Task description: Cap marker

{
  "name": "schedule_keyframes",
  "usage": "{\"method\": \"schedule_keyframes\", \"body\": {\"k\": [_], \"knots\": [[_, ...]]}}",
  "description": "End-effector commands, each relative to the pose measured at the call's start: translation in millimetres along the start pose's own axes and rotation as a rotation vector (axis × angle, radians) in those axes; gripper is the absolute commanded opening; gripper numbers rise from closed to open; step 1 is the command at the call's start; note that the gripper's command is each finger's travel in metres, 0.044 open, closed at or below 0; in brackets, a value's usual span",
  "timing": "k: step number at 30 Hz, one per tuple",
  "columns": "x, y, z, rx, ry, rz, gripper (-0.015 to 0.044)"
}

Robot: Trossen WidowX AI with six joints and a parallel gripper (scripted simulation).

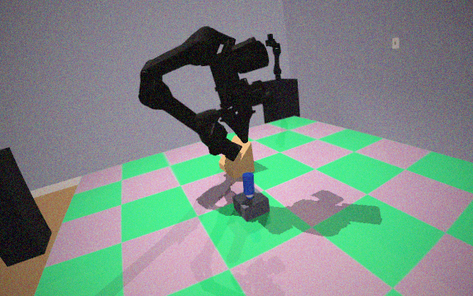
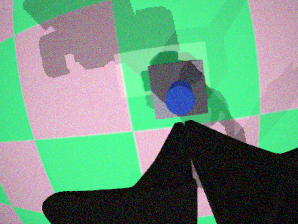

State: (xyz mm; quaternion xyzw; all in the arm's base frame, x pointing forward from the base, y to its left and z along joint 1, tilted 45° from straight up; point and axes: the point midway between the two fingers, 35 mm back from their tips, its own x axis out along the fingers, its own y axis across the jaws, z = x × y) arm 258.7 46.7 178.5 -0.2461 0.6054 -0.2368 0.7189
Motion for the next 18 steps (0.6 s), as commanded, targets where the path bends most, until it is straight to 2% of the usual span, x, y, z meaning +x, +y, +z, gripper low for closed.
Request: {"method": "schedule_keyframes", "body": {"k": [1,15,16,18], "knots": [[-4.9,-0.8,-1.8,0.004,0.0,0.008,0.0053],[-4.9,-0.8,-1.8,0.004,0.0,0.008,0.042],[-4.9,-0.8,-1.8,0.004,0.0,0.008,0.044],[-4.9,-0.8,-1.8,0.004,0.0,0.008,0.044]]}}
